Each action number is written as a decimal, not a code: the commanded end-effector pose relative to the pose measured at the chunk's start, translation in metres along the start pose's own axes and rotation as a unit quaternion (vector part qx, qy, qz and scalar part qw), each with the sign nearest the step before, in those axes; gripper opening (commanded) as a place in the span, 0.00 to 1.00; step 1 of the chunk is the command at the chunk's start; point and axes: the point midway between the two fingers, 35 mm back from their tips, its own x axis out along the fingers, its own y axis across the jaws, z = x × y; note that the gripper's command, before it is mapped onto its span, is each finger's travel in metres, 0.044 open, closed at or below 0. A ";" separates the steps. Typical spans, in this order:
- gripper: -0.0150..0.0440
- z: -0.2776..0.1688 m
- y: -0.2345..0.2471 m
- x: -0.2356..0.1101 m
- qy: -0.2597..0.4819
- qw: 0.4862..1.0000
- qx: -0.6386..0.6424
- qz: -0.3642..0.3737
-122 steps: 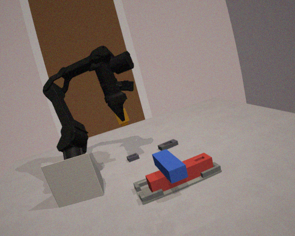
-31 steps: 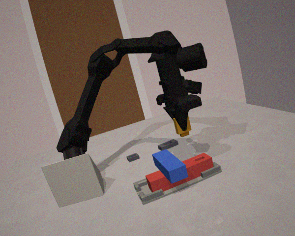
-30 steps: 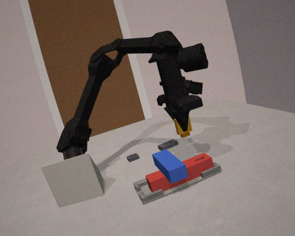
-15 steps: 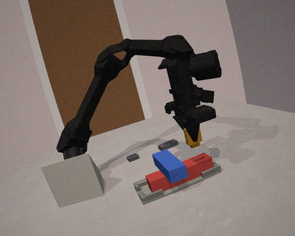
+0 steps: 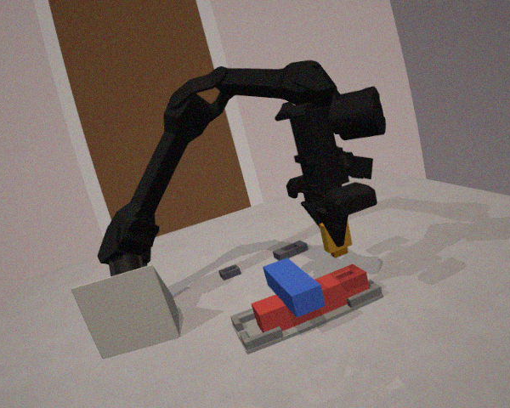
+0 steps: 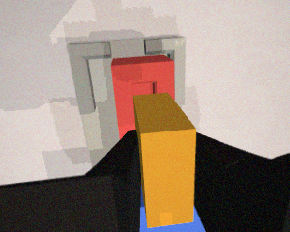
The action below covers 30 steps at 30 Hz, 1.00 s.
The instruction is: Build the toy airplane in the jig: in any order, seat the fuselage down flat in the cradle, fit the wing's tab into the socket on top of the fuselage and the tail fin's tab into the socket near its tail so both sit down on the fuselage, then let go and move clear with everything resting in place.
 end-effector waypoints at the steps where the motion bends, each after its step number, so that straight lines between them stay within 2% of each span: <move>1: 0.36 0.000 -0.001 -0.001 -0.001 1.000 -0.003 -0.002; 14: 0.36 0.001 -0.002 0.000 -0.001 1.000 -0.003 -0.002; 30: 0.36 0.001 -0.002 0.026 -0.001 1.000 -0.003 -0.001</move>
